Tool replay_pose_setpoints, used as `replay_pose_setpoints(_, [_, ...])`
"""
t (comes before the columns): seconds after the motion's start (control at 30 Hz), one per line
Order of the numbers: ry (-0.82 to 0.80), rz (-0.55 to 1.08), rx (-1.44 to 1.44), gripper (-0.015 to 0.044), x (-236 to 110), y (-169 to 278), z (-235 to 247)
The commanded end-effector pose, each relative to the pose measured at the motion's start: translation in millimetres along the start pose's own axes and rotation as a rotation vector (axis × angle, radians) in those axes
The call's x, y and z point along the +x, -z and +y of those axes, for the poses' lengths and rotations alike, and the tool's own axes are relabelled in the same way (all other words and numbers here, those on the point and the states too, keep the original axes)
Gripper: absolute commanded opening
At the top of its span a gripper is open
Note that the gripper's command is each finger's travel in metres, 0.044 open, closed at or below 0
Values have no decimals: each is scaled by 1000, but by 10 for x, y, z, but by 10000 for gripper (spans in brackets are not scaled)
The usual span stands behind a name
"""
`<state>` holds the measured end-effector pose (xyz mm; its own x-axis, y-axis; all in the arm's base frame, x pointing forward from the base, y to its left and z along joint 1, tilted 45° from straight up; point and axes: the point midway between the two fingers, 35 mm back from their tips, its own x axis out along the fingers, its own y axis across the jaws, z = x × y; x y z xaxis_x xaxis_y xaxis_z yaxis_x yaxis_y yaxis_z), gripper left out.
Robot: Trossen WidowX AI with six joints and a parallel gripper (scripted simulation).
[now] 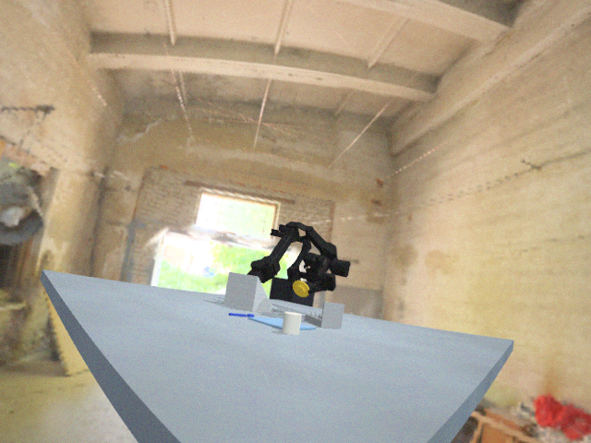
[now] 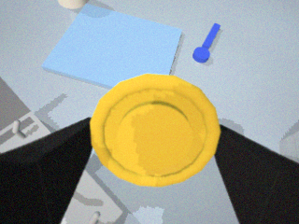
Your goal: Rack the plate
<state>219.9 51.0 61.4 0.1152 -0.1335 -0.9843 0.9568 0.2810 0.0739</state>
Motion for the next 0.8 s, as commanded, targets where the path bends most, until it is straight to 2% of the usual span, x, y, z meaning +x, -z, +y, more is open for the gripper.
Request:
replay_pose_setpoints(0.0, [-48, -66, -29, 0, 25, 11, 29])
replay_pose_setpoints(0.77, [-400, -391, -210, 0, -11, 258, 208])
